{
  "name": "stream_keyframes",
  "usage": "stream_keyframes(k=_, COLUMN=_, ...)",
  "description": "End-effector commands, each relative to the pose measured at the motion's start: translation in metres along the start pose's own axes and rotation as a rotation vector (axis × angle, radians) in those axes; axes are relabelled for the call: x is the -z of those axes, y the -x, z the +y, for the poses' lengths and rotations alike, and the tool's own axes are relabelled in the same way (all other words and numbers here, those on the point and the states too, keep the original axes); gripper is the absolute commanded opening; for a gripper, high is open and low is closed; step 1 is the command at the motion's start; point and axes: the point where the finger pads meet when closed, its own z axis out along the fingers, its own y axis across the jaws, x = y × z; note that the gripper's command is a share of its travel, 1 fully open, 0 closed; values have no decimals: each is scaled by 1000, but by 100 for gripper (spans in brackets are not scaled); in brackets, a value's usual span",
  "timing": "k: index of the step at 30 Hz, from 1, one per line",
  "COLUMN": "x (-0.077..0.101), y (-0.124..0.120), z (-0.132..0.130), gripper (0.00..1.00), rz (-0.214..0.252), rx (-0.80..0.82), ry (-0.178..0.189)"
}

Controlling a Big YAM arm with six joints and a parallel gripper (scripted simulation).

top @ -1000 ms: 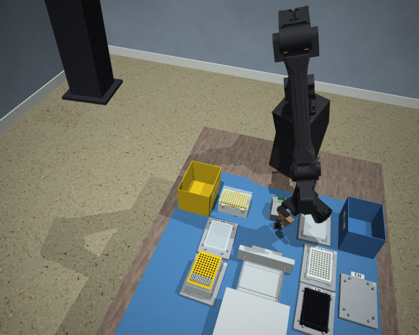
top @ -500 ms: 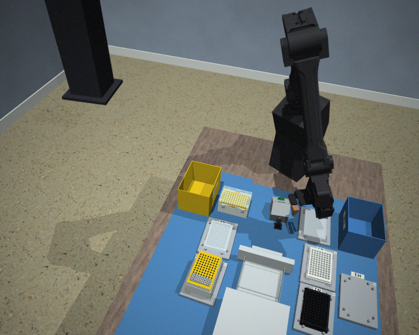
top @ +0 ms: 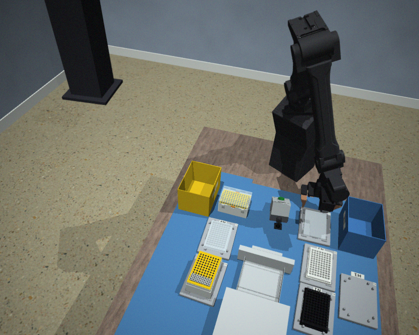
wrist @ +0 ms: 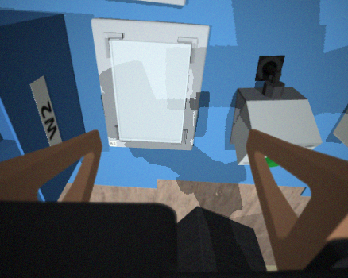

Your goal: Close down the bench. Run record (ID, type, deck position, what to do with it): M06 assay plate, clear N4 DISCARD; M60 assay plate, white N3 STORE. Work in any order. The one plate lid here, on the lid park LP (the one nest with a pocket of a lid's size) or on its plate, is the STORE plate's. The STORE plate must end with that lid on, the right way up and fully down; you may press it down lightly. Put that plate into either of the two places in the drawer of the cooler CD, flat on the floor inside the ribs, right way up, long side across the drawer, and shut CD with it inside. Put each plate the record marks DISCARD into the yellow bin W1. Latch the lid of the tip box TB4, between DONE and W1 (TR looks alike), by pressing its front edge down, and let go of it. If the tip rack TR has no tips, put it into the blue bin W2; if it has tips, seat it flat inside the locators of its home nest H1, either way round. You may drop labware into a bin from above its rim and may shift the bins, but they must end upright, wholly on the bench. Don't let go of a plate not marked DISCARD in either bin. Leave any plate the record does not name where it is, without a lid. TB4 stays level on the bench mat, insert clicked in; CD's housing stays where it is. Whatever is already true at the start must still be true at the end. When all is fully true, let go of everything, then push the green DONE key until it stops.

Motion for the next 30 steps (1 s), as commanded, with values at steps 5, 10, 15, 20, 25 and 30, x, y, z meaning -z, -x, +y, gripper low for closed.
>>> stream_keyframes(k=5, x=-2, y=-19, z=19, gripper=100, rz=-2, rx=-60, ry=3)
stream_keyframes(k=10, x=-2, y=-32, z=33, gripper=100, rz=-2, rx=-60, ry=3)
stream_keyframes(k=15, x=-4, y=-29, z=25, gripper=100, rz=1, rx=-88, ry=-4)
stream_keyframes(k=20, x=1, y=-25, z=31, gripper=100, rz=-7, rx=-66, ry=6)
stream_keyframes(k=25, x=1, y=-25, z=31, gripper=100, rz=-7, rx=-66, ry=6)
stream_keyframes(k=30, x=-12, y=-23, z=28, gripper=100, rz=-5, rx=-91, ry=1)
